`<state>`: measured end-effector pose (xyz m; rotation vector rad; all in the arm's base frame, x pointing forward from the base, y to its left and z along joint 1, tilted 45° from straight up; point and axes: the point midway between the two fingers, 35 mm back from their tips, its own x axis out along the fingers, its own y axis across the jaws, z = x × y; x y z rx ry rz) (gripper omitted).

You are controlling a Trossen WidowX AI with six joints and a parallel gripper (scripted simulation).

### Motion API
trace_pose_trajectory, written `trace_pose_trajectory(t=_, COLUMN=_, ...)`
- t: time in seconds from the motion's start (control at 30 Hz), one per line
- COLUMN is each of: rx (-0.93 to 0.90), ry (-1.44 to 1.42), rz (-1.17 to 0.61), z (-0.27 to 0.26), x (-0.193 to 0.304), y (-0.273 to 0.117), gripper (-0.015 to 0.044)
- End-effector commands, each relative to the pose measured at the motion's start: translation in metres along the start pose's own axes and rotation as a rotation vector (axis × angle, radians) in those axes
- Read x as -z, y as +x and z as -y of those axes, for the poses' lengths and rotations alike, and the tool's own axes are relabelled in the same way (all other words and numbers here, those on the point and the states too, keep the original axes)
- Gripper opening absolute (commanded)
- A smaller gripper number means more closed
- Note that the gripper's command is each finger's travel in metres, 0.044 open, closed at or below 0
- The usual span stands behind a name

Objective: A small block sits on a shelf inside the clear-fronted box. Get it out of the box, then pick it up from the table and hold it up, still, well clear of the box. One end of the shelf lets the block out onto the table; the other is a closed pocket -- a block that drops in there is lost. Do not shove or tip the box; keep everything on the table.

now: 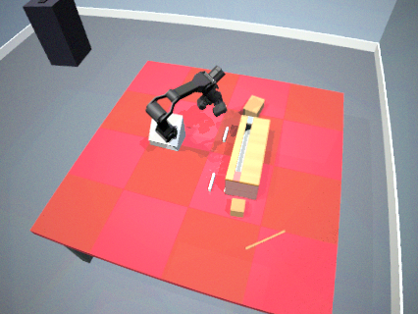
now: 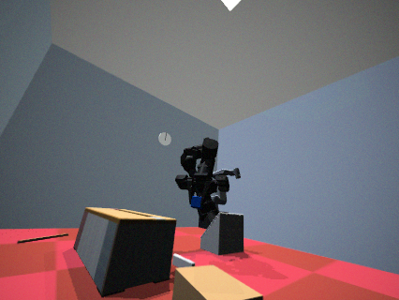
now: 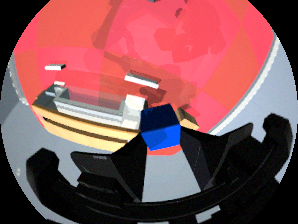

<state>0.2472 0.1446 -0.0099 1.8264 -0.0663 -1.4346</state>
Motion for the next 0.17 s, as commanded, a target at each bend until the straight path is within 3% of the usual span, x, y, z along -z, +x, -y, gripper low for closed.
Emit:
trace_pose_trajectory(t=0.0, rx=0.005, ry=-0.004, rz=0.002, z=0.0008, x=-0.0006, y=-0.0002, gripper=0.0000)
trace_pose_trajectory(t=0.13, rx=0.005, ry=-0.004, rz=0.002, z=0.0008, x=-0.0006, y=-0.0002, gripper=0.0000)
